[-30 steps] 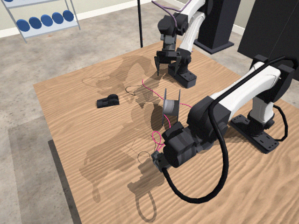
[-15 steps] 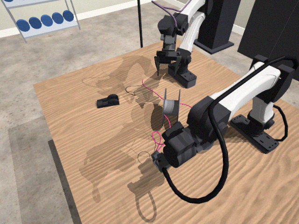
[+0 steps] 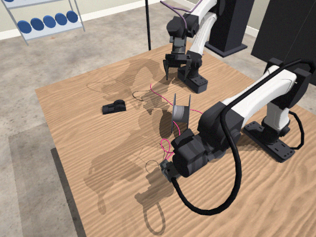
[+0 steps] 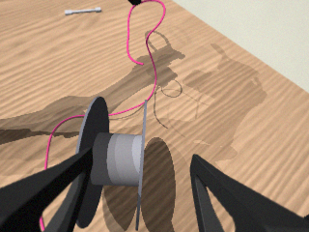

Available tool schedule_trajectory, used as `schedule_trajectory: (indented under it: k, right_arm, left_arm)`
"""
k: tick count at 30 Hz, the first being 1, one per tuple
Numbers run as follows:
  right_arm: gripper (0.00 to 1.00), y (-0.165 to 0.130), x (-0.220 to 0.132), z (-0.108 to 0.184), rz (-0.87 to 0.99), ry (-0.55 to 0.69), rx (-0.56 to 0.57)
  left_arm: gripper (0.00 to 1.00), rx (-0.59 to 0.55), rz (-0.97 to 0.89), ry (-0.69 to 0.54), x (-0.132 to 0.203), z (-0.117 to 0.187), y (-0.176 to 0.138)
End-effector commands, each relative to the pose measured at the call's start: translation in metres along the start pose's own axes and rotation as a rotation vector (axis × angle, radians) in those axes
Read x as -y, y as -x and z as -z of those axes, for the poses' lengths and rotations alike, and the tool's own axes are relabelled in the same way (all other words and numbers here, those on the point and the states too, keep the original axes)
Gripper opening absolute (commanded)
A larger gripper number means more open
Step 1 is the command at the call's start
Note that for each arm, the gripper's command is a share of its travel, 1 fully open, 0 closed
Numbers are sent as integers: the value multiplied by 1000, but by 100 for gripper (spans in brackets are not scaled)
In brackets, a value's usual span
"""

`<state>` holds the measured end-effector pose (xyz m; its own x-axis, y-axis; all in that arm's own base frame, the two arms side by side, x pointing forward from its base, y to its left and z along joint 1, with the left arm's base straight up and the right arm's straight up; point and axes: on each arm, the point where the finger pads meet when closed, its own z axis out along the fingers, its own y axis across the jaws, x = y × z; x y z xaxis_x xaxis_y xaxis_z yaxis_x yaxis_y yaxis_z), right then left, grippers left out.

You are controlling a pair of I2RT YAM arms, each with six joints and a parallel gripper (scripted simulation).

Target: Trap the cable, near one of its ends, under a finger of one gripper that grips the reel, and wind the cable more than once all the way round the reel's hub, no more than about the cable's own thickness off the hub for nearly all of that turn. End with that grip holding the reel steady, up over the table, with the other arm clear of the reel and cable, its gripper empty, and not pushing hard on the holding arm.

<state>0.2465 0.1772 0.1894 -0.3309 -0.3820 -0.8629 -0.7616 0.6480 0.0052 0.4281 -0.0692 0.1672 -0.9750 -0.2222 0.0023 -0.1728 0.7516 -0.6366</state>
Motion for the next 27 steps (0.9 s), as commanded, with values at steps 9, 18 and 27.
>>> schedule_trajectory:
  k: [9,18,27]
  right_arm:
    - [75,4,-2,2,13,6,2]
    - [75,1,-1,0,9,5,-8]
    - [75,-1,0,-1,2,-1,-13]
  left_arm:
    - [0,-33,10,-12,0,-5,-5]
    - [0,-33,10,-12,0,-5,-5]
    - [0,-33,10,-12,0,-5,-5]
